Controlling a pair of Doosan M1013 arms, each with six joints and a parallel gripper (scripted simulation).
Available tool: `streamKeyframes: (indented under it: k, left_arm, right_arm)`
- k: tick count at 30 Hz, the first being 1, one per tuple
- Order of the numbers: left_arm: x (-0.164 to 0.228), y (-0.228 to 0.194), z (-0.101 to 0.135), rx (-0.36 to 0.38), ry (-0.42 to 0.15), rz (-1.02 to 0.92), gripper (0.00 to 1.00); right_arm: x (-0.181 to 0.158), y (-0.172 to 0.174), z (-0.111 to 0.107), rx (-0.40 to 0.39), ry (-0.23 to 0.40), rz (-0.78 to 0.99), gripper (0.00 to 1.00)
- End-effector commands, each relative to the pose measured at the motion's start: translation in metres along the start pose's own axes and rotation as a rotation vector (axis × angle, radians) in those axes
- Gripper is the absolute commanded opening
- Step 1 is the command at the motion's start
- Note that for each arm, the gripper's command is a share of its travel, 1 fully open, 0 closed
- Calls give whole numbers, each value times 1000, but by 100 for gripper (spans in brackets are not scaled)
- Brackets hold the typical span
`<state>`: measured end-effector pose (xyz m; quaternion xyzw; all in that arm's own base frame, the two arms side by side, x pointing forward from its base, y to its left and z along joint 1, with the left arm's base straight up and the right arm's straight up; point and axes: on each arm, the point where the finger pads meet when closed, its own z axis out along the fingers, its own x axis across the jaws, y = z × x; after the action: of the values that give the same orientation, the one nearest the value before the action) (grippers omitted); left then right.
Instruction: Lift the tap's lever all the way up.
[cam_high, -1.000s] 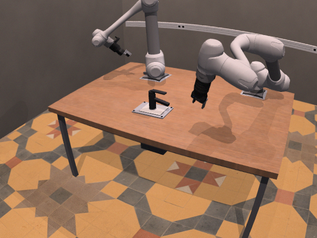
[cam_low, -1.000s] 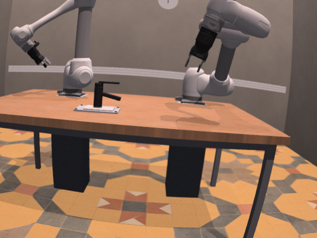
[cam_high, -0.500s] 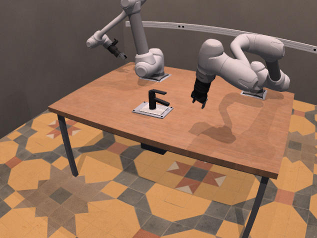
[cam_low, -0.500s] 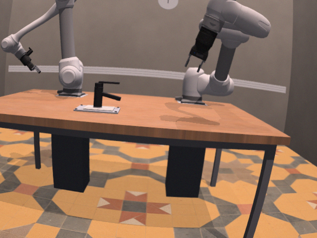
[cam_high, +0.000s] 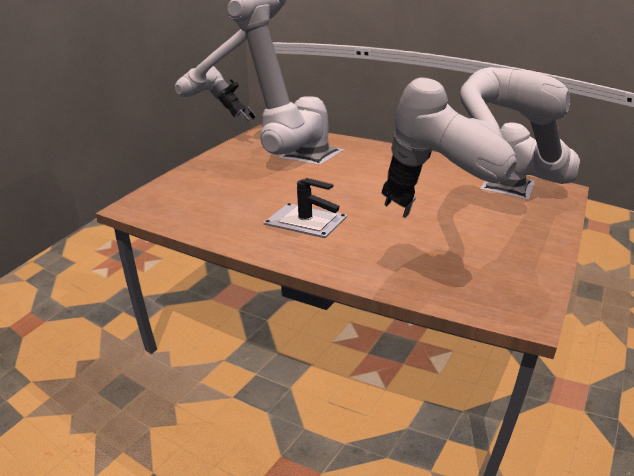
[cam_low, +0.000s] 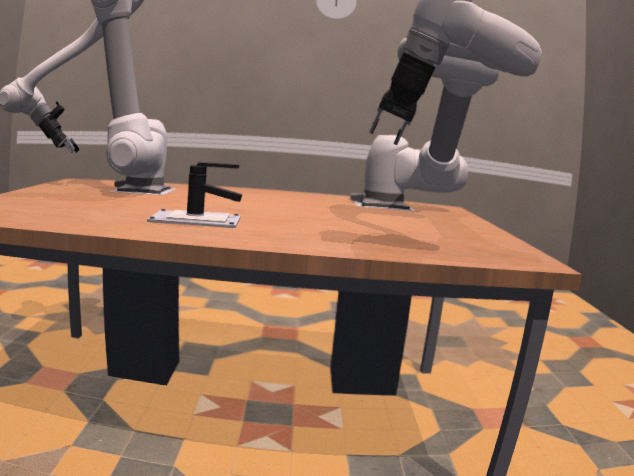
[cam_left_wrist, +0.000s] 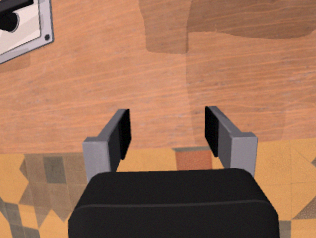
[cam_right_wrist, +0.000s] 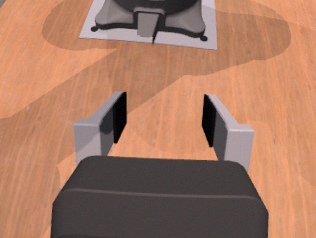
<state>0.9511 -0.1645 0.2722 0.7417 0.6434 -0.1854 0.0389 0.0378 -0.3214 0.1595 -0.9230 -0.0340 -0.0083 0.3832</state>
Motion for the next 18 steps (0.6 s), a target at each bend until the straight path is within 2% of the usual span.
streamKeyframes:
  k: [1,6,13,15,16,18]
  left_arm:
    - [0,0,-1,-2,0,1,100]
    - [-4,-1,0,-2,4,11,100]
    - [-80,-18,37,1,77,259,100]
    - [-80,-18,37,1,77,259,100]
    - [-108,-27,52,4,106,360,100]
    - [-119,-30,57,5,116,397,100]
  right_arm:
    - [-1,1,0,-1,4,8,100]
    - [-2,1,-1,-1,4,10,100]
    - [-2,1,-1,-1,4,10,100]
    - [-2,1,-1,-1,4,10,100]
    - [-2,1,-1,-1,4,10,100]
    - [-2,1,-1,-1,4,10,100]
